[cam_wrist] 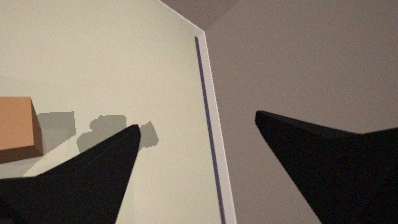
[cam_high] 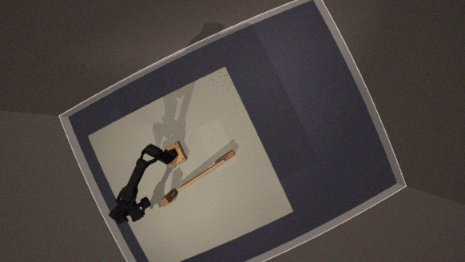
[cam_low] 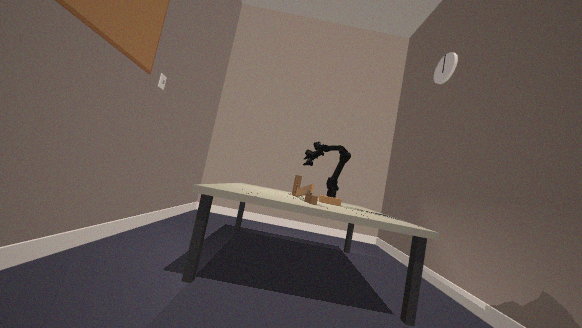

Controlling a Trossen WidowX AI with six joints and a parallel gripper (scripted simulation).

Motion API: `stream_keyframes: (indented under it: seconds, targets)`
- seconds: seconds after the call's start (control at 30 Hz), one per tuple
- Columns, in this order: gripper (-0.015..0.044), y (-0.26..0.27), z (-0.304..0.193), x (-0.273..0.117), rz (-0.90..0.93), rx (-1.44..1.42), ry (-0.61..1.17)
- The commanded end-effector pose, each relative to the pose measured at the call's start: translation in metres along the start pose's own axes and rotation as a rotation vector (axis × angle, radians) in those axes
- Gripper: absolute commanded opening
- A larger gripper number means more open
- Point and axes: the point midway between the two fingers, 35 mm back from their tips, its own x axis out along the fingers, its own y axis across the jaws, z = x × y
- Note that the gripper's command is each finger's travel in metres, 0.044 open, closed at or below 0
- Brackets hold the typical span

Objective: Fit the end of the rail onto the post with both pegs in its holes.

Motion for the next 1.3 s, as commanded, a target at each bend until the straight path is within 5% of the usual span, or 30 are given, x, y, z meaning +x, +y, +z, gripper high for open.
stream_keyframes:
  seconds: [0.0, 0.37, 0.7, 1.27]
  targets:
    - [0.044, 0.049, 0.034, 0.018, 0.153, -0.101, -0.055]
    - [0.044, 0.199, 0.067, 0.031, 0.583, -0.564, -0.091]
    - [0.044, 0.34, 0.039, -0.013, 1.024, -1.271, -0.127]
    - [0.044, 0.355, 0.035, -0.011, 1.049, -1.32, -0.13]
